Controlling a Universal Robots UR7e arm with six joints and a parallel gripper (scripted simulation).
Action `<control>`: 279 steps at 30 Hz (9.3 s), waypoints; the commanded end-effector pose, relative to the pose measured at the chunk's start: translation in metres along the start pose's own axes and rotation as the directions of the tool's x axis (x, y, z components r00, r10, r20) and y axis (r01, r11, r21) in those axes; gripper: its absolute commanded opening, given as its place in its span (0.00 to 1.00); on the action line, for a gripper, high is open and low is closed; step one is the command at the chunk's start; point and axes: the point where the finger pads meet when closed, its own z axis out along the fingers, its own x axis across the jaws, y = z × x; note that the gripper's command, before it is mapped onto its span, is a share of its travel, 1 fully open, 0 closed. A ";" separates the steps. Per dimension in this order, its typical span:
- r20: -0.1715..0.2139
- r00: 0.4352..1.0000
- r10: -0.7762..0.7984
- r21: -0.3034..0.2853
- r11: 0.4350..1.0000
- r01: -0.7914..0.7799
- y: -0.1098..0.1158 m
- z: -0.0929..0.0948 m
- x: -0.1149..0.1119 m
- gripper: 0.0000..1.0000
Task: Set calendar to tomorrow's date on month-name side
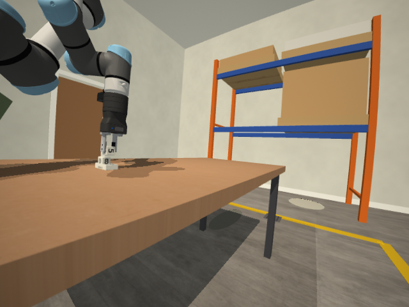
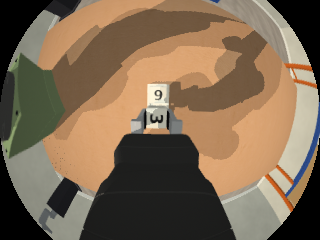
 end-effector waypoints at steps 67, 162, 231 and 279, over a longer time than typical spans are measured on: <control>-0.004 1.000 -0.010 -0.007 1.000 0.010 0.000 0.005 0.001 0.57; -0.006 1.000 -0.012 -0.009 1.000 0.012 0.002 0.029 0.004 0.57; -0.006 1.000 -0.012 -0.009 1.000 0.012 0.002 0.039 0.004 0.57; -0.006 1.000 -0.012 -0.009 1.000 0.012 0.002 0.039 0.004 0.57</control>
